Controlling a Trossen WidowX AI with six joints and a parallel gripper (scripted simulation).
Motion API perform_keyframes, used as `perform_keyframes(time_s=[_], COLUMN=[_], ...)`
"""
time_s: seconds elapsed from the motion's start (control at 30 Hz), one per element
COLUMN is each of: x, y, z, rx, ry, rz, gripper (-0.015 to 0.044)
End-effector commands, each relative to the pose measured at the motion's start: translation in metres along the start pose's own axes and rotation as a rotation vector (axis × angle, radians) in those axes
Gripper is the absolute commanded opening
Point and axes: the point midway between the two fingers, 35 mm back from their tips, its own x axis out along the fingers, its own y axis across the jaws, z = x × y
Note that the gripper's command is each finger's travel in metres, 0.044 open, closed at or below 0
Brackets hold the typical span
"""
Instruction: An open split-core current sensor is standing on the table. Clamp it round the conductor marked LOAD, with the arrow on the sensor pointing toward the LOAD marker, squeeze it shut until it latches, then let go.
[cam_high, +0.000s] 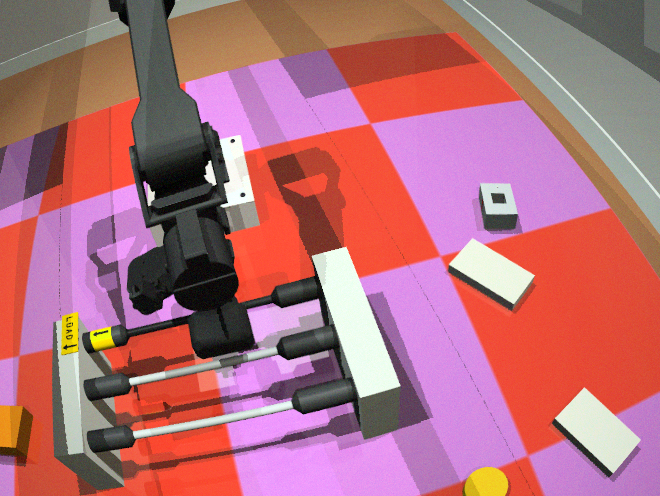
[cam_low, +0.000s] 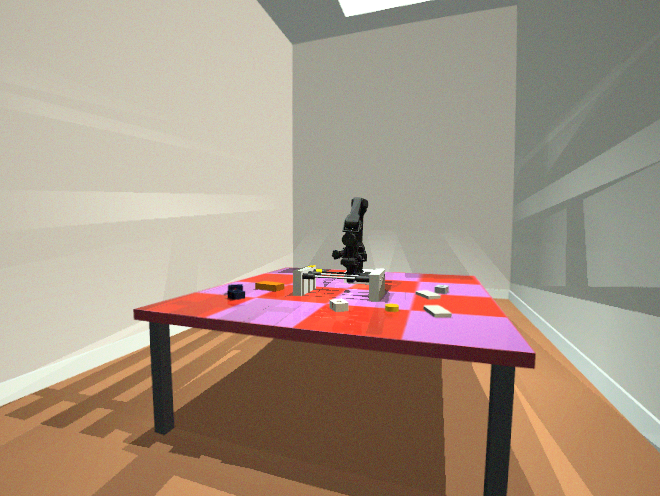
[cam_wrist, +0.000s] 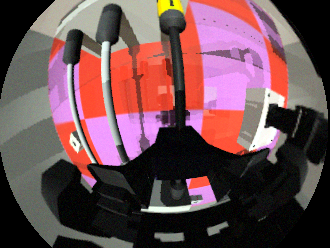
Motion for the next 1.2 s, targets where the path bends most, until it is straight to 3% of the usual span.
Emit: perform_keyframes(time_s=[0.0, 0.5, 0.63, 1.17], x=[0.0000, 0.0000, -0.0021, -0.0007], y=[0.0000, 0.0000, 0.0000, -0.0008], z=[0.0000, 0.0000, 0.0000, -0.0001], rx=[0.000, 0.000, 0.001, 0.000], ry=[0.000, 0.000, -0.001, 0.000], rz=[0.000, 0.000, 0.004, -0.001], gripper=[0.0209, 0.0109, 0.0004, 0.0000])
